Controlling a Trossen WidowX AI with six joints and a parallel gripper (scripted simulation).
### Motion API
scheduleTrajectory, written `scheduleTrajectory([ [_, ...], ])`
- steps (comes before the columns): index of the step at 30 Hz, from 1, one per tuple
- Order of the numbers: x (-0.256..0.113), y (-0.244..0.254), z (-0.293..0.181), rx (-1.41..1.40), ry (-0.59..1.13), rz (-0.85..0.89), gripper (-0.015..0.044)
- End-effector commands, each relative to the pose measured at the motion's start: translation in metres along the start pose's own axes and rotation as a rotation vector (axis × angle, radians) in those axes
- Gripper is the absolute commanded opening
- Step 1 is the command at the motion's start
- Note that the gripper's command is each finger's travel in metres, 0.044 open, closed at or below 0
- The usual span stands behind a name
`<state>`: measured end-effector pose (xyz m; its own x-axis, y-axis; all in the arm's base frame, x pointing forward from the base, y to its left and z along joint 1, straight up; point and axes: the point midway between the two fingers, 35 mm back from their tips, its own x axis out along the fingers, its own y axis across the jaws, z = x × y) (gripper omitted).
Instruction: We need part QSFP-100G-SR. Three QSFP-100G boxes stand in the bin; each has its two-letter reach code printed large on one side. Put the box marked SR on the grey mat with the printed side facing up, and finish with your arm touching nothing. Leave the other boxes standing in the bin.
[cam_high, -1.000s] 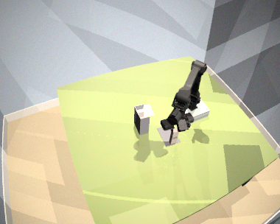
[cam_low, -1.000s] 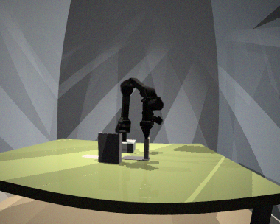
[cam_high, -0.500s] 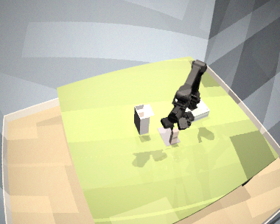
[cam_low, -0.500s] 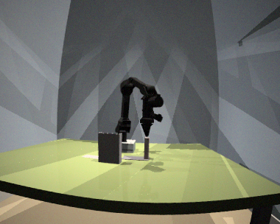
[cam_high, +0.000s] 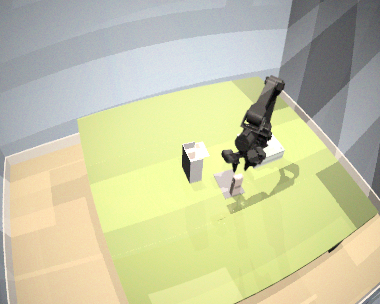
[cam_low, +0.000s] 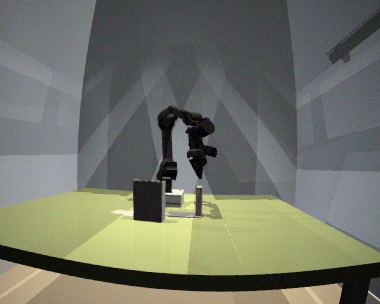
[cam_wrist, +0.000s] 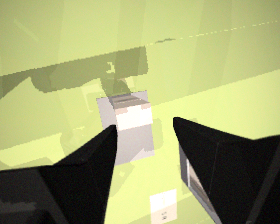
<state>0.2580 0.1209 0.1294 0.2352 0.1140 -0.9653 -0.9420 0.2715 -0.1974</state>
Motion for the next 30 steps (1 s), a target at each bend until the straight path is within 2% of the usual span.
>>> scheduleTrajectory([
  [1, 0.002, 0.001, -0.001, 0.0, 0.006, 0.008, 0.0237],
  [7, 0.002, 0.001, -0.001, 0.0, 0.006, 0.008, 0.0237],
  [16, 0.005, -0.001, 0.012, -0.005, 0.054, 0.074, 0.0001],
  [30, 0.012, -0.002, 0.033, -0.011, 0.153, 0.182, 0.0],
])
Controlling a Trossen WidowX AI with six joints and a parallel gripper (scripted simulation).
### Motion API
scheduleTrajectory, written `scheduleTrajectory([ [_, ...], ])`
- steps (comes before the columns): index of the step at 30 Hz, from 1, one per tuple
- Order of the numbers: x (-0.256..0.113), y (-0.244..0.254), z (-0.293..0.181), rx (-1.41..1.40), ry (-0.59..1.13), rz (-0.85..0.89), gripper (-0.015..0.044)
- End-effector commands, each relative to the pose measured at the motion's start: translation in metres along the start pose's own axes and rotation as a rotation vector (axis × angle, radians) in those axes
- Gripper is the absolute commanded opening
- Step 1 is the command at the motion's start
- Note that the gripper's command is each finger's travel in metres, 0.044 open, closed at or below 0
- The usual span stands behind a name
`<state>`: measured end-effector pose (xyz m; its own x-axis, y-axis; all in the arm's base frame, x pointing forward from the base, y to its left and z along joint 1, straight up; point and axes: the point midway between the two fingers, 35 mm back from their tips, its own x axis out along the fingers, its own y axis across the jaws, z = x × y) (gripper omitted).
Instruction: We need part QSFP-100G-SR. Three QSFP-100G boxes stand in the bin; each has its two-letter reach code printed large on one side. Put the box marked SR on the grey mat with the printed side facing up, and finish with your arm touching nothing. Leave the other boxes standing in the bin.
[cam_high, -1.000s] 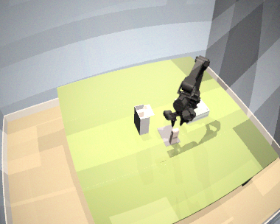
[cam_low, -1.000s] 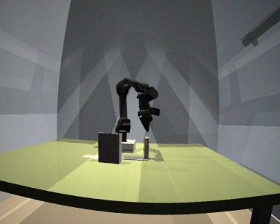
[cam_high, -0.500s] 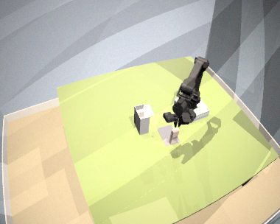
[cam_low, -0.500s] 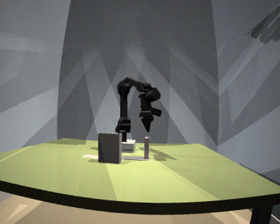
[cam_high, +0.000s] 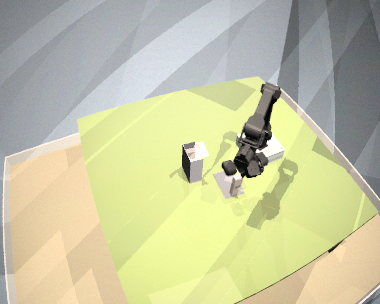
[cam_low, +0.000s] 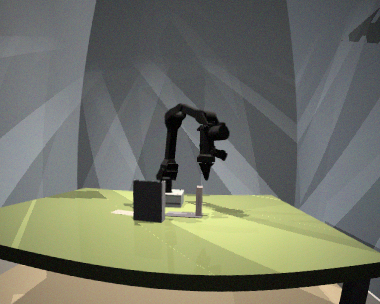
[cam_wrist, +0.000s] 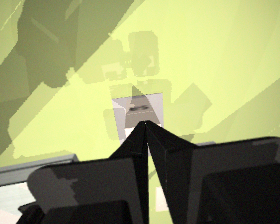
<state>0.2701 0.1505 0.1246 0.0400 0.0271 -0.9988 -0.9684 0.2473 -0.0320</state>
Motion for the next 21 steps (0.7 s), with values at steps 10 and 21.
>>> scheduleTrajectory([
  [10, 0.061, 0.001, 0.002, 0.003, 0.018, 0.015, 0.0],
  [21, 0.059, 0.001, -0.001, 0.004, 0.015, 0.016, 0.0],
])
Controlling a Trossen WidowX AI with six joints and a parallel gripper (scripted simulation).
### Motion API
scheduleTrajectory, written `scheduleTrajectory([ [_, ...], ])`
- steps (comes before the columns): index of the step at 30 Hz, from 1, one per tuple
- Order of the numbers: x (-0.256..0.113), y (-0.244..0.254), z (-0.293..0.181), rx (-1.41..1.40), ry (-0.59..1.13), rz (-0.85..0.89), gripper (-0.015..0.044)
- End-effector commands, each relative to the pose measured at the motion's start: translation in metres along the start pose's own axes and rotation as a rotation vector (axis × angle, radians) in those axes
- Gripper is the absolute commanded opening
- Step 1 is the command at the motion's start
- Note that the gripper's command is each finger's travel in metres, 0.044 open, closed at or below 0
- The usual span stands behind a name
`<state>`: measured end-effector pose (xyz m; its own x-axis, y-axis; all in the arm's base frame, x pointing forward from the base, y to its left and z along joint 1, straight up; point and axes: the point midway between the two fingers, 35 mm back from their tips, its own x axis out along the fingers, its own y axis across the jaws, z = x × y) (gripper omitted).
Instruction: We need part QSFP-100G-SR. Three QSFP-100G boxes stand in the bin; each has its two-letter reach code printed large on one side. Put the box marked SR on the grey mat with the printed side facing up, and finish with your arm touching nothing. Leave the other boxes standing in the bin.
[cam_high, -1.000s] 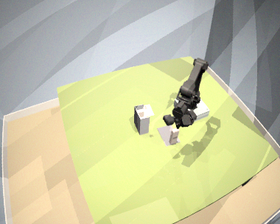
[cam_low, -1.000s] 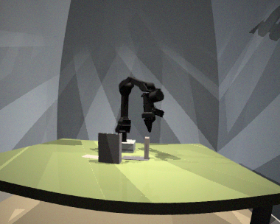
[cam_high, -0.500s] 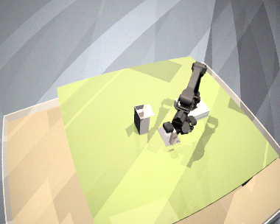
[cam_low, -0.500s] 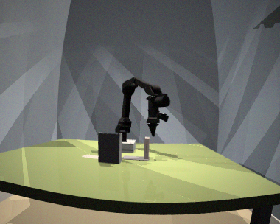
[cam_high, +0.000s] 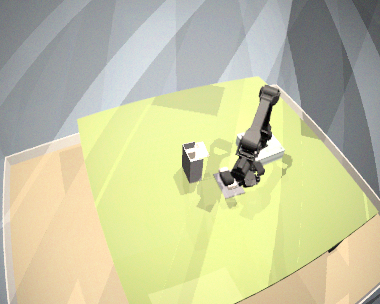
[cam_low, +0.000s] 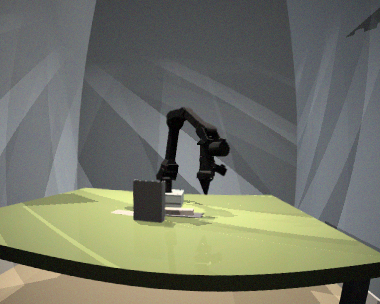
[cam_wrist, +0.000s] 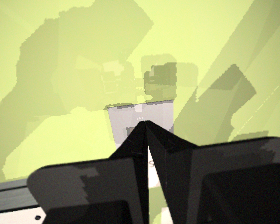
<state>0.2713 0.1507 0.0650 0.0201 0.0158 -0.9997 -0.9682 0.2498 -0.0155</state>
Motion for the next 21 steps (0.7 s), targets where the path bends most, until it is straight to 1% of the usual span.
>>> scheduleTrajectory([
  [1, 0.0, 0.0, 0.001, 0.001, 0.0, -0.001, 0.0],
  [7, -0.002, 0.0, 0.0, 0.001, -0.004, -0.005, 0.0],
  [15, -0.054, 0.006, -0.036, 0.015, -0.147, -0.185, 0.0],
  [21, -0.057, 0.005, -0.034, 0.021, -0.153, -0.189, 0.0],
])
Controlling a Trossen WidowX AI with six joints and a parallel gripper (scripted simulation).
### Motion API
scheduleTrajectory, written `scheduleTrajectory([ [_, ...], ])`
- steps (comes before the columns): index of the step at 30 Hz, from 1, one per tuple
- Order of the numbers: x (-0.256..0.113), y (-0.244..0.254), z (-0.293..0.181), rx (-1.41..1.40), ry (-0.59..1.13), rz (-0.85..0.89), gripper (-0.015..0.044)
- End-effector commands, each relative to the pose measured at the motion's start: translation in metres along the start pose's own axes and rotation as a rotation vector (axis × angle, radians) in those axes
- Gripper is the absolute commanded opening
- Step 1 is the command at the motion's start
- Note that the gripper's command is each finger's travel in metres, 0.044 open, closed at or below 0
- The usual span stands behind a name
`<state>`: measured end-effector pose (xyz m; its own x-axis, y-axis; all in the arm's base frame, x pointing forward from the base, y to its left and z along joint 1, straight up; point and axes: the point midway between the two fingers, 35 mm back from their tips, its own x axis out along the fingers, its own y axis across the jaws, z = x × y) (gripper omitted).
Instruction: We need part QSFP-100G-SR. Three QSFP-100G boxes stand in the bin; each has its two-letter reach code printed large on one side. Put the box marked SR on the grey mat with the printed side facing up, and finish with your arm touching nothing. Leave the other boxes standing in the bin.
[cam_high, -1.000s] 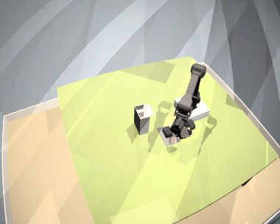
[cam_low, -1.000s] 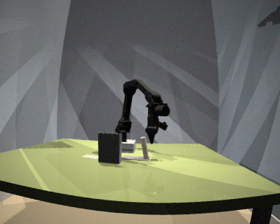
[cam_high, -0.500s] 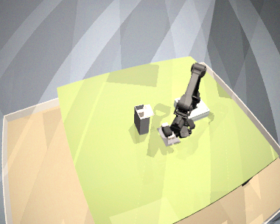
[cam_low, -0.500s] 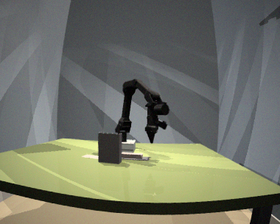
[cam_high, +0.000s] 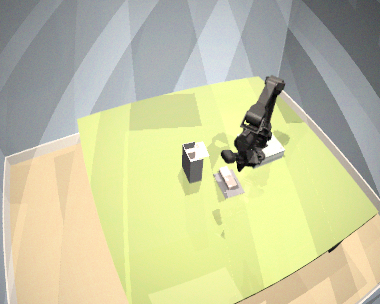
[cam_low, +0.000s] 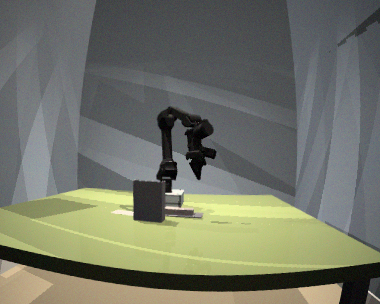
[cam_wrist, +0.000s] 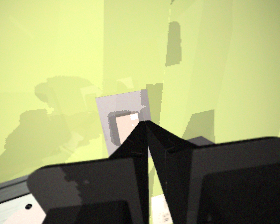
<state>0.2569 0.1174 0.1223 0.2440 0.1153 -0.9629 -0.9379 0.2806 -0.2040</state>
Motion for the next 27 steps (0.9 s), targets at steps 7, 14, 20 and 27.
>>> scheduleTrajectory([
  [7, 0.001, 0.0, 0.0, 0.002, 0.004, 0.004, 0.0],
  [14, 0.001, 0.0, 0.0, 0.002, 0.004, 0.004, 0.0],
  [20, -0.004, -0.002, 0.002, 0.002, 0.004, 0.004, 0.0079],
  [27, -0.029, -0.008, 0.007, 0.001, 0.003, 0.003, 0.0263],
])
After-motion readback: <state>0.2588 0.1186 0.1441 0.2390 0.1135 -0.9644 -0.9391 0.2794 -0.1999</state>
